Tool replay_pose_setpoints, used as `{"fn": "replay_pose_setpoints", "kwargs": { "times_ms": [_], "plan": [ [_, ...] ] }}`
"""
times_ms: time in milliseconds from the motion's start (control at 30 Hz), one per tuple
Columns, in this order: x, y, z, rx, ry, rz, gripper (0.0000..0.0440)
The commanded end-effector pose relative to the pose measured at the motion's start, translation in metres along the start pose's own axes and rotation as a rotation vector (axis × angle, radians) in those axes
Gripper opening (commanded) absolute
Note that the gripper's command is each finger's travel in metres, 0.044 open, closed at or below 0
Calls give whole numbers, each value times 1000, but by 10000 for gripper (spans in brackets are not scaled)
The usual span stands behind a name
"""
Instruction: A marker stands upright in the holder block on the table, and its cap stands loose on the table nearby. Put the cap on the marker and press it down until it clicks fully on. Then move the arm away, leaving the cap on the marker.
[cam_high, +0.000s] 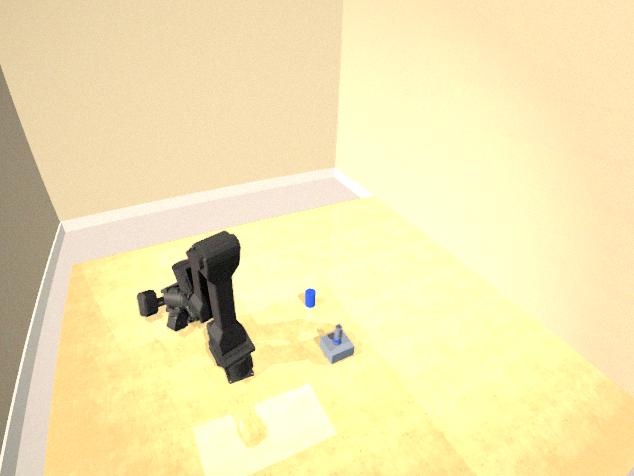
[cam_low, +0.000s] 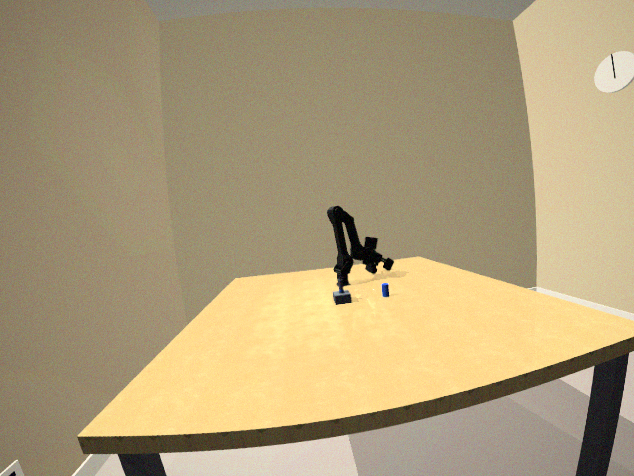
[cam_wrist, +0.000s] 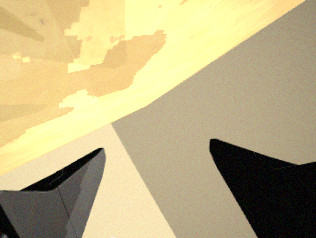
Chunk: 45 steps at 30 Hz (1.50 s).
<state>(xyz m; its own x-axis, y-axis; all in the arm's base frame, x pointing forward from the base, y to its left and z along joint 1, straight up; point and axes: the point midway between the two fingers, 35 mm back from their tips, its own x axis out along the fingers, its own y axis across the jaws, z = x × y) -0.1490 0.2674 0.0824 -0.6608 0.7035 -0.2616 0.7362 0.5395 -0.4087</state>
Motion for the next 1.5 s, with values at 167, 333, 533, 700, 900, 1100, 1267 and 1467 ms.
{"fn": "replay_pose_setpoints", "kwargs": {
  "times_ms": [167,333,533,700,900,1100,1267,1467],
  "plan": [
    [0,14,0,32,-31,48,257],
    [0,26,0,54,-63,86,233],
    [-1,39,-2,79,-104,124,254],
    [-2,50,-5,100,-133,155,270],
    [-5,62,-11,125,-164,193,288],
    [-9,74,-19,151,-192,232,303],
    [-15,85,-25,174,-213,266,312],
    [-24,97,-33,202,-237,309,316]
  ]
}}
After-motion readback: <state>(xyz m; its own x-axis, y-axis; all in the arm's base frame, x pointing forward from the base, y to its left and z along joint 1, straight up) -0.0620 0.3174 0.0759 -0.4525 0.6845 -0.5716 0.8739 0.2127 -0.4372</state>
